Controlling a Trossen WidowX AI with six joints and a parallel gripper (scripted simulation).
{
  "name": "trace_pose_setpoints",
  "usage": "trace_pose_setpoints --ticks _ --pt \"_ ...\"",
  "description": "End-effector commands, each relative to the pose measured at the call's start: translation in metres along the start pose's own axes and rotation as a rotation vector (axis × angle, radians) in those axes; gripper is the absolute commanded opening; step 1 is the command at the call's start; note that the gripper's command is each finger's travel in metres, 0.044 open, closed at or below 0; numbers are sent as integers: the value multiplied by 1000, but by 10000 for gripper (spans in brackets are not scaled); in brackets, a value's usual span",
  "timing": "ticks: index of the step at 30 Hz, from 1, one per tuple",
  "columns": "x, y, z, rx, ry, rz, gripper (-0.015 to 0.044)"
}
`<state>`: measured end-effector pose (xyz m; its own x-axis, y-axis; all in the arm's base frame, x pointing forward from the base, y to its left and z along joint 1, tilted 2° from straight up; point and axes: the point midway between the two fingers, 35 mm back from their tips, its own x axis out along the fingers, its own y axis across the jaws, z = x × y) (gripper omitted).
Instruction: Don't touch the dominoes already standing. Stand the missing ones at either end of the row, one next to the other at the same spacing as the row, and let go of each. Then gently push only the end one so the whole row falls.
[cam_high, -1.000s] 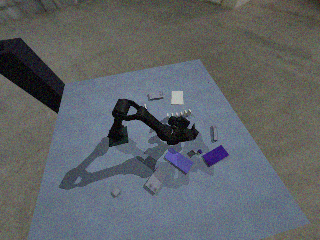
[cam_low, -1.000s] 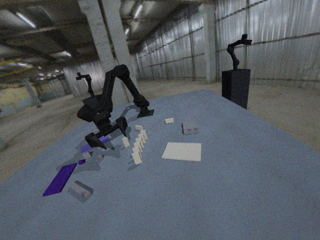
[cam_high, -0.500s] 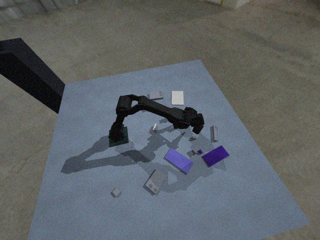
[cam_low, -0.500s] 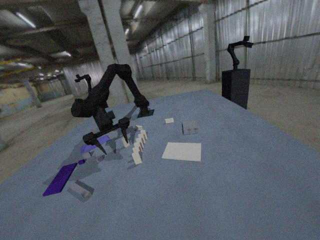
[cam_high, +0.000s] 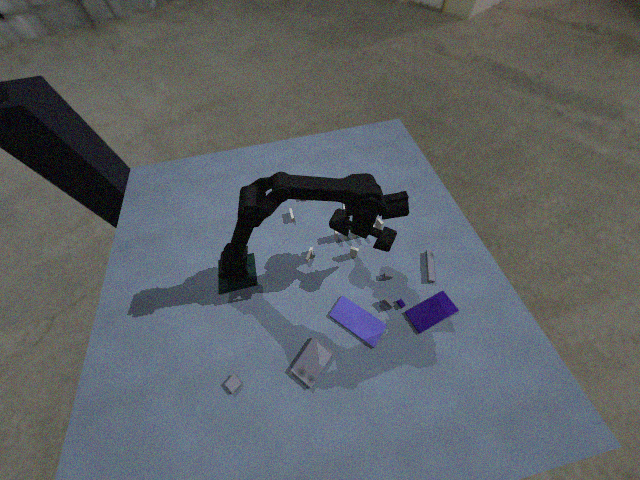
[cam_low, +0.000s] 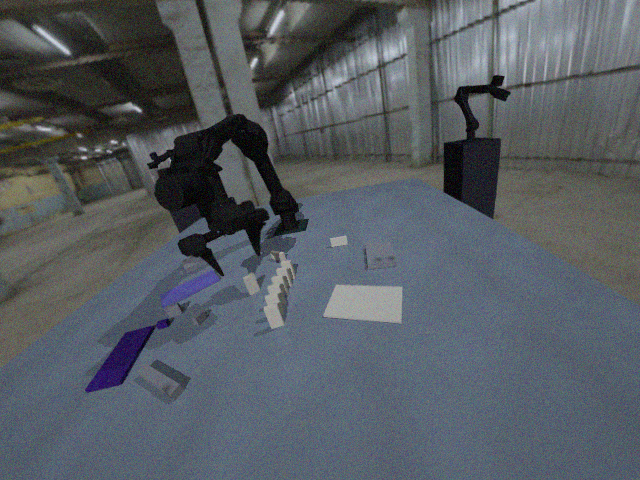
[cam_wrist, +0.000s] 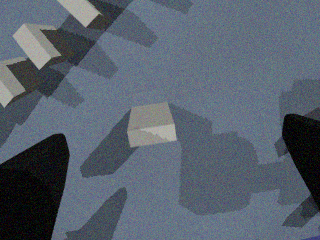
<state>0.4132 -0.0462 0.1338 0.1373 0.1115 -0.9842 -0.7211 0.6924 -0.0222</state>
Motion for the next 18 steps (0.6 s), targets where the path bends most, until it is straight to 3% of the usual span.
trace_pose_setpoints --ticks 1,9,18 --pt "-17 10 -9 -69 126 13 440" --pt "-13 10 -9 -70 126 13 440" --pt "43 10 -15 -69 126 13 440"
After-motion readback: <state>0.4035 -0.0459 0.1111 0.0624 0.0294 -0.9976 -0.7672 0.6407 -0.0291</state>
